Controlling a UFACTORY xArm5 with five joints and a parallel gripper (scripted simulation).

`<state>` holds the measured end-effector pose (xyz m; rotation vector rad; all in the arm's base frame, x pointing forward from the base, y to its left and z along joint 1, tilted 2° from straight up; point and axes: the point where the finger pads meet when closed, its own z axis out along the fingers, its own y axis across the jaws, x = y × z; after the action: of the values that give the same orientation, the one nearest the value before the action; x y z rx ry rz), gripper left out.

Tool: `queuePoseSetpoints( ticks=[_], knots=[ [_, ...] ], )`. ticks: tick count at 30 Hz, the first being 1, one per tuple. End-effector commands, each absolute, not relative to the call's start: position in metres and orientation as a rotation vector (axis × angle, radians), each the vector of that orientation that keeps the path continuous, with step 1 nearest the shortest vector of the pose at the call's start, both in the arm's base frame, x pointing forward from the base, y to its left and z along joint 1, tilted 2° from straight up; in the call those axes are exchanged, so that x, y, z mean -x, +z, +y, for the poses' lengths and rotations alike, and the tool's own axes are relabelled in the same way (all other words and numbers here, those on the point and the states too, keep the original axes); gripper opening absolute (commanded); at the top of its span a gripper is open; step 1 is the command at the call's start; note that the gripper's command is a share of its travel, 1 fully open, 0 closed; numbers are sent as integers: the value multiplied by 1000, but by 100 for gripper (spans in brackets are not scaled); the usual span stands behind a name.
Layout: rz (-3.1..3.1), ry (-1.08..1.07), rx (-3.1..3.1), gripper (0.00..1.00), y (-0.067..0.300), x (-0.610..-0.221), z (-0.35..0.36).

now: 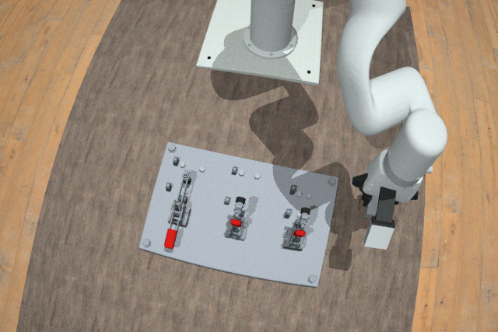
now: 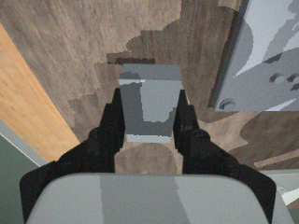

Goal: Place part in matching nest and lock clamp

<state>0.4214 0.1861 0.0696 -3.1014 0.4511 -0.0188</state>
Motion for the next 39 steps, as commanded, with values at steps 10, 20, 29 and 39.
queuePoseSetpoints(
  ticks=[10, 20, 29, 39],
  knots=[
    [451, -23, 3100, 0, 119, -421, 187],
    [451, -23, 3100, 0, 133, -421, 188],
    [451, -23, 3100, 0, 135, -421, 188],
    [451, -23, 3100, 0, 135, -421, 188]
  ],
)
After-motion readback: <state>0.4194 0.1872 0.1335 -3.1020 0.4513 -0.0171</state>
